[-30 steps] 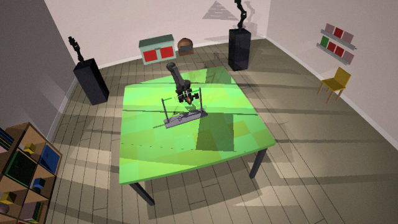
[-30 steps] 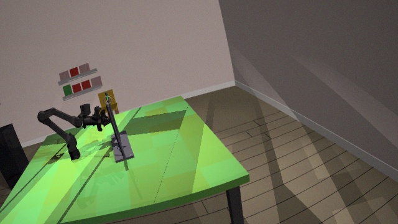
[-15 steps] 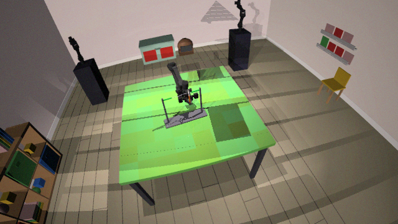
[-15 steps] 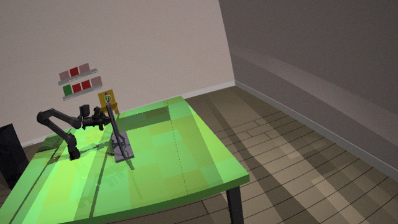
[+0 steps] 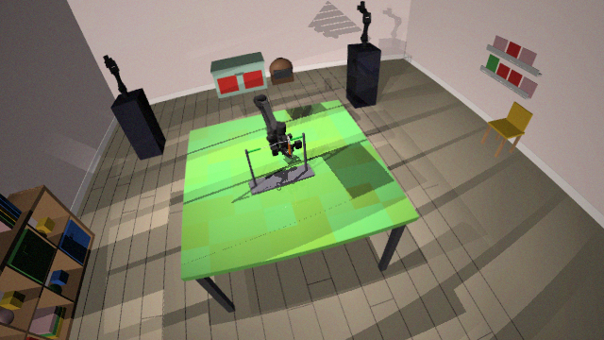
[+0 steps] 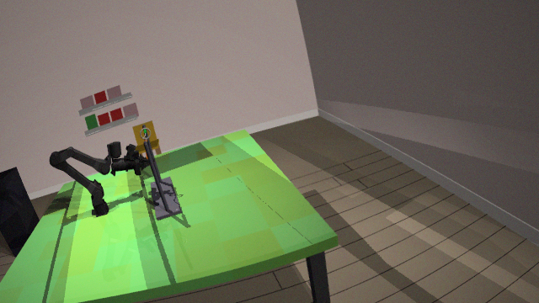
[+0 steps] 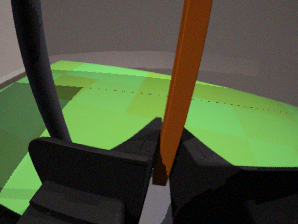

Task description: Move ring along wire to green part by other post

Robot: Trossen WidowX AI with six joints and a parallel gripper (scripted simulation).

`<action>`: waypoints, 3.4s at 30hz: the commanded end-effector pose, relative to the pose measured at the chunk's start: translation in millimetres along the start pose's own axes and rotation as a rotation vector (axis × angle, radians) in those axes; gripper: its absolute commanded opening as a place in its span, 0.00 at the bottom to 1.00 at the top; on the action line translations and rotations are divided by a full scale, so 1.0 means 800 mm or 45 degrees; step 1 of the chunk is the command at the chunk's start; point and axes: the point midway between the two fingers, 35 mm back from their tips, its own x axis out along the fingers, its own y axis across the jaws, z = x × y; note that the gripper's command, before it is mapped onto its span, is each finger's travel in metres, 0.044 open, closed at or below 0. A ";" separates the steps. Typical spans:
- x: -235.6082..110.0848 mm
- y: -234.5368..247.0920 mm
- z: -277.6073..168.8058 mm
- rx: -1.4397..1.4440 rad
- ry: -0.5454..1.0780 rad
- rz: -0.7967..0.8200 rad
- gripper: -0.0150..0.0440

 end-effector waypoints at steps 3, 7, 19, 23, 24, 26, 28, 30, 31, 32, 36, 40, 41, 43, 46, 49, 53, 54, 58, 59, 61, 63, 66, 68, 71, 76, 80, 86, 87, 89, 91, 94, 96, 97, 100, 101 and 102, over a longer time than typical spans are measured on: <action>0.000 0.007 -0.001 -0.010 0.001 0.006 0.00; 0.000 0.012 -0.001 -0.010 0.001 0.008 0.00; 0.000 0.027 -0.001 -0.010 0.000 0.011 0.00; 0.000 0.032 -0.002 -0.009 0.000 0.012 0.00; 0.000 0.033 -0.002 -0.009 0.000 0.012 0.00; 0.000 0.033 -0.002 -0.009 0.000 0.012 0.00; 0.001 0.033 -0.005 -0.009 0.000 0.012 0.00; 0.001 0.033 -0.008 -0.009 0.000 0.012 0.00; 0.002 0.033 -0.010 -0.009 0.000 0.012 0.00; 0.002 0.033 -0.011 -0.009 0.000 0.012 0.00; 0.003 0.033 -0.019 -0.009 0.000 0.012 0.00; 0.004 0.033 -0.020 -0.009 0.000 0.012 0.00; 0.004 0.033 -0.020 -0.009 0.000 0.012 0.00; 0.004 0.033 -0.020 -0.009 0.000 0.012 0.00; 0.004 0.033 -0.020 -0.009 0.000 0.012 0.00; 0.004 0.033 -0.020 -0.009 0.000 0.012 0.00; 0.004 0.033 -0.020 -0.009 0.000 0.012 0.00; 0.004 0.033 -0.020 -0.009 0.000 0.012 0.00; 0.004 0.033 -0.020 -0.009 0.000 0.012 0.00; 0.004 0.033 -0.020 -0.009 0.000 0.012 0.00; 0.004 0.033 -0.020 -0.009 0.000 0.012 0.00; 0.004 0.033 -0.020 -0.009 0.000 0.012 0.00; 0.004 0.033 -0.020 -0.009 0.000 0.012 0.00; 0.004 0.033 -0.020 -0.009 0.000 0.012 0.00; 0.004 0.033 -0.020 -0.009 0.000 0.012 0.00; 0.004 0.033 -0.020 -0.009 0.000 0.012 0.00; 0.004 0.033 -0.020 -0.009 0.000 0.012 0.00; 0.004 0.033 -0.020 -0.009 0.000 0.012 0.00; 0.004 0.033 -0.020 -0.009 0.000 0.012 0.00; 0.004 0.033 -0.020 -0.009 0.000 0.012 0.00; 0.004 0.033 -0.020 -0.009 0.000 0.012 0.00; 0.004 0.034 -0.019 -0.014 -0.001 0.016 0.09; 0.004 0.034 -0.019 -0.014 -0.001 0.016 0.18; 0.004 0.034 -0.019 -0.014 -0.001 0.016 0.22; 0.004 0.034 -0.019 -0.014 -0.001 0.016 0.36; 0.004 0.034 -0.019 -0.014 -0.001 0.016 0.40; 0.004 0.034 -0.019 -0.014 -0.001 0.016 0.44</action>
